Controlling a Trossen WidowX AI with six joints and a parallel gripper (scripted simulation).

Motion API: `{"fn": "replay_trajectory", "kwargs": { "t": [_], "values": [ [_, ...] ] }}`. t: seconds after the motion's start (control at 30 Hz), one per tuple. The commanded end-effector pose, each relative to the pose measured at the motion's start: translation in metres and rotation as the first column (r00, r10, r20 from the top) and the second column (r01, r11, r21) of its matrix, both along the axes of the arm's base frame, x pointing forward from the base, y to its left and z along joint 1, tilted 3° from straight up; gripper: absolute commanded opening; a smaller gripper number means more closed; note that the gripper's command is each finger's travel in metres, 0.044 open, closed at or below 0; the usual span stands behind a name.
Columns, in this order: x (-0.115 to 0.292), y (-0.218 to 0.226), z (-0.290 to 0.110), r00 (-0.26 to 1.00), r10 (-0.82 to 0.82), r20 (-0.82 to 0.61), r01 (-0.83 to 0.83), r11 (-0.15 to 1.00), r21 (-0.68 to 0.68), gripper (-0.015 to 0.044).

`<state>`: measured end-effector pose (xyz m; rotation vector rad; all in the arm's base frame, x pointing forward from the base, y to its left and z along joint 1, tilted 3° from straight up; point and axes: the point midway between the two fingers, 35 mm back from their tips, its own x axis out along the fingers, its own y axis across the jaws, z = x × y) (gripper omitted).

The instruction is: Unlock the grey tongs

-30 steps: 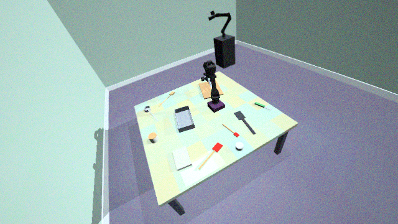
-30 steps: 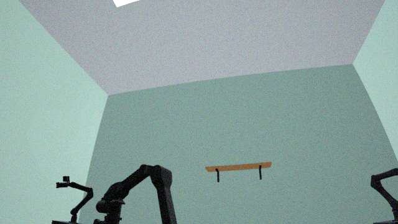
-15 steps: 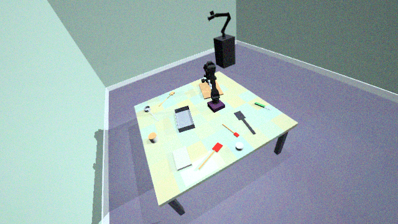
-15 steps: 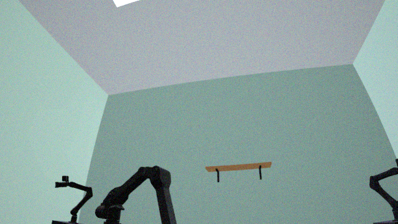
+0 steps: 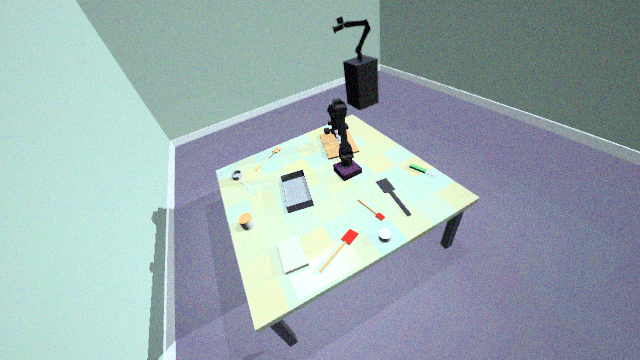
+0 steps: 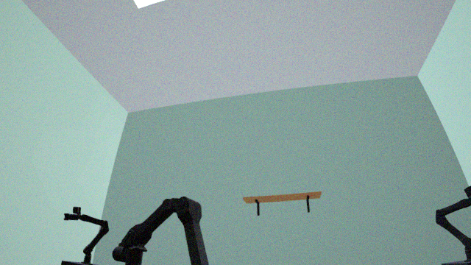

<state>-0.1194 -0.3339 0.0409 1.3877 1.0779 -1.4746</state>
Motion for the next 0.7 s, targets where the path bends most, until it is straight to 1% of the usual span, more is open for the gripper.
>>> {"fn": "replay_trajectory", "kwargs": {
  "t": [0.0, 0.5, 0.53, 0.67],
  "values": [
    [-0.0001, -0.0003, 0.0004, 1.0, 0.0, 0.0, 0.0, 1.0, -0.001, 0.0034],
    [-0.0001, -0.0003, 0.0004, 1.0, 0.0, 0.0, 0.0, 1.0, -0.001, 0.0427],
    [-0.0001, -0.0003, 0.0004, 1.0, 0.0, 0.0, 0.0, 1.0, -0.001, 0.044],
    [0.0071, -0.0044, 0.0034, 1.0, 0.0, 0.001, 0.0, 1.0, -0.001, 0.044]
  ]
}}
